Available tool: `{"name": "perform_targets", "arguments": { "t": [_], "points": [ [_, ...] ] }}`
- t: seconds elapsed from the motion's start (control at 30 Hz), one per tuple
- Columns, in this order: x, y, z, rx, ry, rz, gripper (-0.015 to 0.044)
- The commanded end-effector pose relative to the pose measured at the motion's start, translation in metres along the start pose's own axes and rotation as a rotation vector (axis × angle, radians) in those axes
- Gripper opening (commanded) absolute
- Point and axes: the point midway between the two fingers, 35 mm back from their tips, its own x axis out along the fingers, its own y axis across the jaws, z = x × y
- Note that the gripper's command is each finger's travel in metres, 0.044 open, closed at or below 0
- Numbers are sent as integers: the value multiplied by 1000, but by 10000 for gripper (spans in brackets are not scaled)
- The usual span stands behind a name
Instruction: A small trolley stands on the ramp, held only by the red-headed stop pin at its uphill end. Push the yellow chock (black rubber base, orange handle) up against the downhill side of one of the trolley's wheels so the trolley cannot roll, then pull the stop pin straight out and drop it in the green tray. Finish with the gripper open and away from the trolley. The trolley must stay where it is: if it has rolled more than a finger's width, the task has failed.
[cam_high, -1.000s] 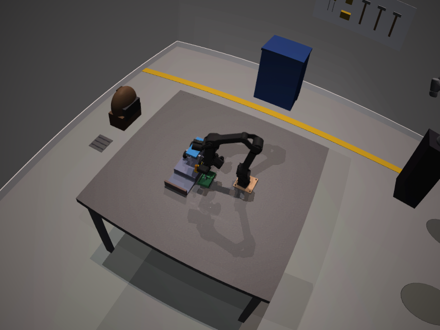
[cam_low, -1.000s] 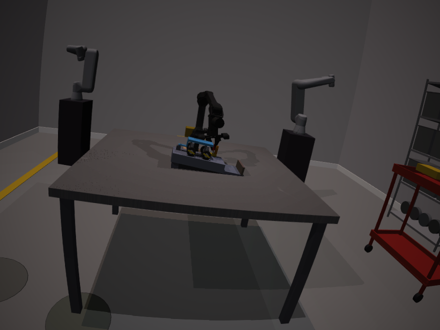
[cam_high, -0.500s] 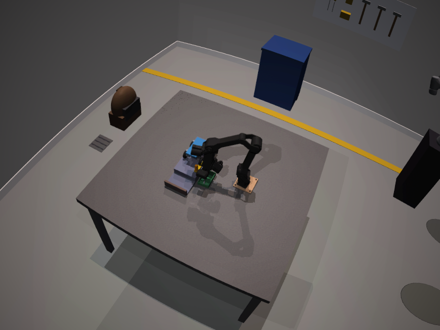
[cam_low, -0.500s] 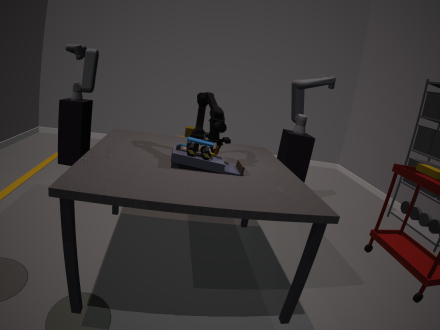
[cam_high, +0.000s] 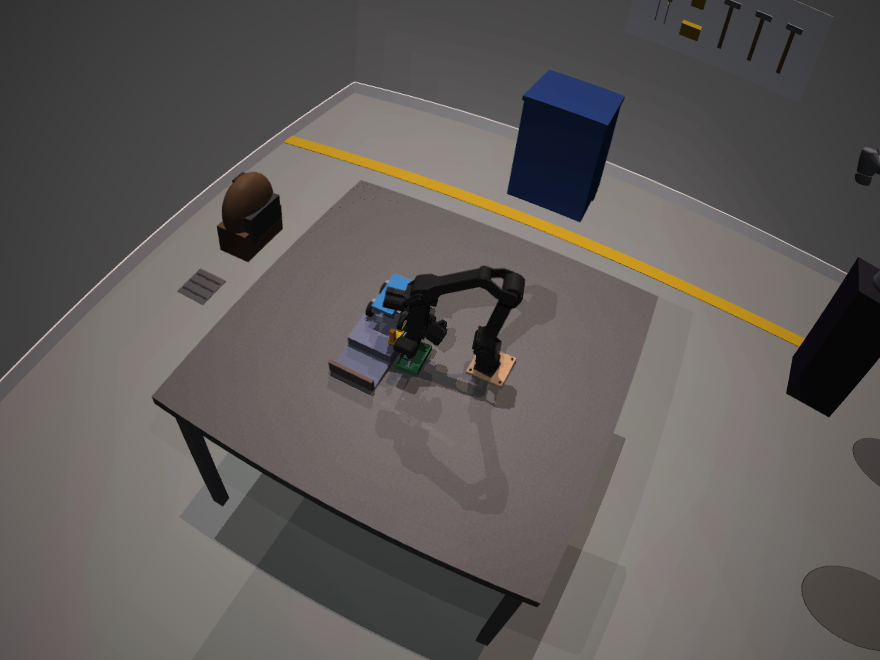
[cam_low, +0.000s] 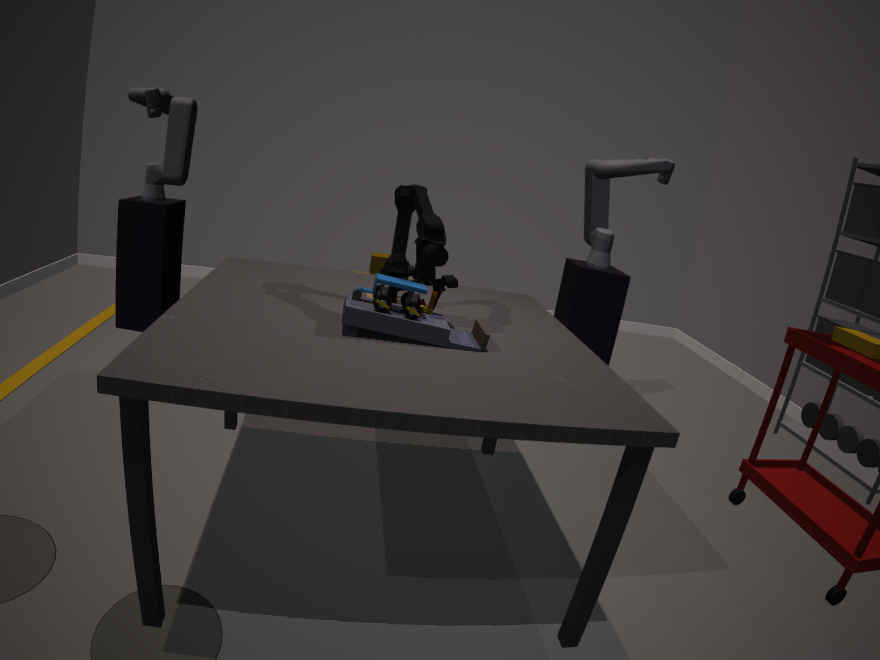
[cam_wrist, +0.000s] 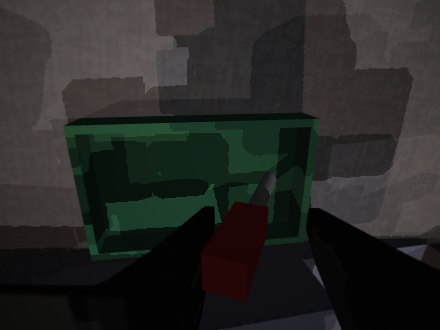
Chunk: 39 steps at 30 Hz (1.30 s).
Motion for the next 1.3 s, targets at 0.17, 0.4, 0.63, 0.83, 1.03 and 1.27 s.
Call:
{"name": "perform_targets", "arguments": {
  "t": [0.17, 0.4, 0.63, 0.83, 1.03, 1.27],
  "points": [
    [2, 7, 0, -2, 1, -3, 190],
    [3, 12, 0, -2, 1, -3, 190],
    [5, 17, 0, -2, 1, -3, 190],
    [7, 21, 0, -2, 1, -2, 190],
    [9, 25, 0, -2, 1, -2, 190],
    [11, 29, 0, -2, 1, -2, 190]
  ]
}}
